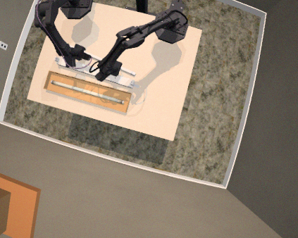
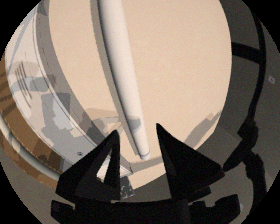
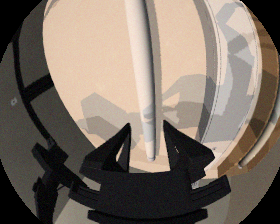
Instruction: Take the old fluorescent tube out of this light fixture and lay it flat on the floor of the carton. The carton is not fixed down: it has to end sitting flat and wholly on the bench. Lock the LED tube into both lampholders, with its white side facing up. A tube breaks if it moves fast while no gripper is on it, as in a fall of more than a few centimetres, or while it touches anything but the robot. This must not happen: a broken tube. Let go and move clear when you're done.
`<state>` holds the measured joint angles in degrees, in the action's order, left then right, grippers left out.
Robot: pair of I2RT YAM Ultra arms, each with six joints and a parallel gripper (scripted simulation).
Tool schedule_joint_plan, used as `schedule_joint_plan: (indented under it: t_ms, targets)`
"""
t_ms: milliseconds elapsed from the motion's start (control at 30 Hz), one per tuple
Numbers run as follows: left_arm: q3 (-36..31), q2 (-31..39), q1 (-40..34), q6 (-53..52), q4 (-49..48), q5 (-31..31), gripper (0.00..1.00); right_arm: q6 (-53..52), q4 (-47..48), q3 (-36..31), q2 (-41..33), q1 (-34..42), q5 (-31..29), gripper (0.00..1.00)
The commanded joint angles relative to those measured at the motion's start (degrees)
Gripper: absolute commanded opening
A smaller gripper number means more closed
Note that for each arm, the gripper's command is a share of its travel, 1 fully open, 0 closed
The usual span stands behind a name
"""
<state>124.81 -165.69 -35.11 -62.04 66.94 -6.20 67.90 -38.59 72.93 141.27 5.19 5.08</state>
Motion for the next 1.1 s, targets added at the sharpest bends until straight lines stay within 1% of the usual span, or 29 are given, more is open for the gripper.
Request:
schedule_joint_plan:
  t_ms: [0, 133, 233, 267, 367, 433, 500, 567, 633, 700, 800, 867, 900, 1067]
  targets:
    - [-1.4, 0.0, -0.9, 0.4, -3.0, -1.0, 0.49, -0.5, 3.0, -0.6, 0.1, 0.8, 1.1, 0.49]
    - [-2.8, -1.0, -1.1, 0.5, -5.2, -1.1, 0.49, -0.6, 5.1, -1.4, 2.0, 1.0, 1.2, 0.49]
    - [-2.1, -1.0, -0.6, 0.2, -3.9, -1.1, 0.49, 0.1, 3.7, -0.5, 1.4, 0.7, 1.1, 0.49]
    - [-3.1, -0.1, -0.6, 0.6, -6.0, -1.1, 0.49, -0.7, 6.1, -1.6, 2.5, 0.8, 1.2, 0.49]
    - [-4.6, -2.2, -1.2, 0.7, -7.7, -1.1, 0.49, -0.8, 7.5, -2.0, 4.0, 1.2, 1.2, 0.49]
    - [-4.0, -2.1, -0.6, 0.7, -7.4, -1.1, 0.49, -0.9, 8.3, -2.2, 4.8, 1.2, 1.2, 0.49]
    - [-2.9, -0.6, -0.4, 0.2, -6.8, -1.1, 0.49, 0.2, 5.6, 0.3, 2.9, 0.6, 1.2, 0.49]
    - [-1.9, 0.5, -0.3, 0.0, -6.1, -1.1, 0.49, 0.2, 5.1, 0.6, 2.3, 0.6, 1.2, 0.49]
    - [-1.8, -1.0, -0.3, 0.2, -6.8, -1.1, 0.49, 0.2, 4.9, 0.3, 2.6, 0.5, 1.2, 0.49]
    - [-4.7, 0.4, -0.2, 0.0, -7.0, -1.1, 0.49, 0.1, 6.8, 0.5, 2.5, 0.5, 1.2, 0.49]
    - [-4.4, -0.4, -0.2, 0.1, -6.3, -1.1, 0.49, 0.2, 5.9, 0.6, 2.4, 0.5, 1.2, 0.49]
    - [-2.1, -1.5, -0.1, 0.2, -5.7, -1.1, 0.49, 0.0, 6.8, -0.7, 2.3, 0.5, 1.2, 0.49]
    - [-2.0, -1.4, -0.1, 0.2, -5.8, -1.1, 0.11, 0.1, 6.4, -0.7, 2.3, 0.4, 1.2, 0.49]
    - [-2.2, -1.5, -0.1, 0.2, -5.8, -1.1, 0.11, 0.1, 6.3, -0.7, 2.3, 0.4, 1.2, 0.49]
